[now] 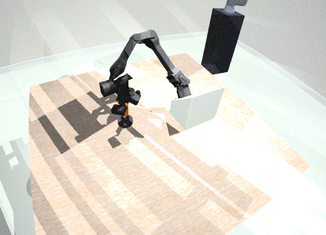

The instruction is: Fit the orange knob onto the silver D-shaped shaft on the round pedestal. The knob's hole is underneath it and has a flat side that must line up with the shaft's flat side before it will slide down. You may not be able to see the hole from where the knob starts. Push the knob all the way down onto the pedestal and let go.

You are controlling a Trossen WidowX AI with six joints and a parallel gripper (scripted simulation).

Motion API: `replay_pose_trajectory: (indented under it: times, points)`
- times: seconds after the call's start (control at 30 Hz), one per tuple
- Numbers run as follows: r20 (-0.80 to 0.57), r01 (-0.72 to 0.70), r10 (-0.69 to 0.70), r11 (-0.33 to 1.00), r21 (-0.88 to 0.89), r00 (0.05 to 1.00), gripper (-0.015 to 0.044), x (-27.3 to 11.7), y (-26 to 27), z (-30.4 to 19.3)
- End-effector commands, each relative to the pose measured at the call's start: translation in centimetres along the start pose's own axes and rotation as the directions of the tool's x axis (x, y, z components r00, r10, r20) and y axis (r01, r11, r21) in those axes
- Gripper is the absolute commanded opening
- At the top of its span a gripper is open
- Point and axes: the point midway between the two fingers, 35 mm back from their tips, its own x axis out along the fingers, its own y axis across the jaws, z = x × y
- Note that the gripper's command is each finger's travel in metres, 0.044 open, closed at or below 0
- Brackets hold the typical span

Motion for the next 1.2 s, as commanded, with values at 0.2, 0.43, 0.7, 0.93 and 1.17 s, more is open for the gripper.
replay_pose_trajectory:
  times: [0.2,0.43,0.7,0.93,1.17]
  points:
    - [0.0,0.003,-0.003,0.999,-0.045,1.0,0.0,0.14,-0.18,-0.09]
    - [0.0,0.002,-0.002,0.999,-0.045,1.0,0.0,0.08,-0.08,0.04]
    - [0.0,0.002,-0.002,0.999,-0.045,1.0,0.0,0.34,-0.04,-0.03]
    - [0.0,0.003,-0.003,0.999,-0.045,1.0,0.0,-0.06,-0.05,-0.1]
    - [0.0,0.002,-0.003,0.977,-0.211,1.0,0.0,-0.06,-0.13,-0.17]
